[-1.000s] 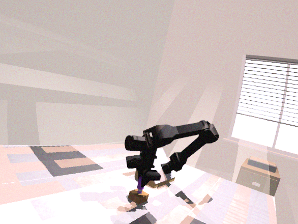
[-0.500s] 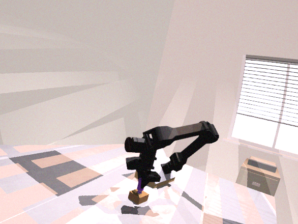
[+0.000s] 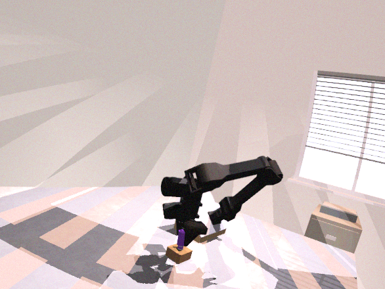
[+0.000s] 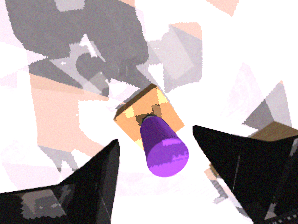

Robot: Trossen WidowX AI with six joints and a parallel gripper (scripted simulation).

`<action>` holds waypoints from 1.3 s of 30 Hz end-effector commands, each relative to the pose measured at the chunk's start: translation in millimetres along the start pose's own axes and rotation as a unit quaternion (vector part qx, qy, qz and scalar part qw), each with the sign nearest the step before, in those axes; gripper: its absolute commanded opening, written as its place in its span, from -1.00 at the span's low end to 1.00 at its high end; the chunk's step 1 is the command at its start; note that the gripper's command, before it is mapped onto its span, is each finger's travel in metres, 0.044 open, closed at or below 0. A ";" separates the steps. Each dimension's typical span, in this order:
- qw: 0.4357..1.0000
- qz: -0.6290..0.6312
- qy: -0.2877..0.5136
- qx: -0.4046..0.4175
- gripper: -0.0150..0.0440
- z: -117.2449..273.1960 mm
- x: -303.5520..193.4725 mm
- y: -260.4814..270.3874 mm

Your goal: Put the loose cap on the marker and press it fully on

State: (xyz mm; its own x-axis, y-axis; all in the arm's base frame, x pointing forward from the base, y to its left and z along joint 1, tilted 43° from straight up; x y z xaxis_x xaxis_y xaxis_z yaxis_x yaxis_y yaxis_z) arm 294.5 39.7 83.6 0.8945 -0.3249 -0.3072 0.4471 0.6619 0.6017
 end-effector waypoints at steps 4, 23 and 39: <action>1.000 0.000 -0.001 -0.001 1.00 9.7 1.3 0.1; 0.967 0.255 0.001 0.001 0.11 64.8 2.5 -2.8; 0.967 0.255 0.001 0.001 -0.49 64.6 2.5 -2.8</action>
State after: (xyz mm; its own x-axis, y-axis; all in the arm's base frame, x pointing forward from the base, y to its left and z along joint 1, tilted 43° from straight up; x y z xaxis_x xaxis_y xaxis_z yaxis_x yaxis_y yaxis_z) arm 295.9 -7.1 129.4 0.9989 0.0403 0.0257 -0.0470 0.7365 0.6748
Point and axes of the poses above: the point midway between the two fingers, 35 mm back from their tips, its own z axis back along the fingers, its own y axis across the jaws, x = y × z, the point moved 1 cm from there along z, back along the fingers, and after that the axes turned 1 degree about -z, right-handed, at the moved point
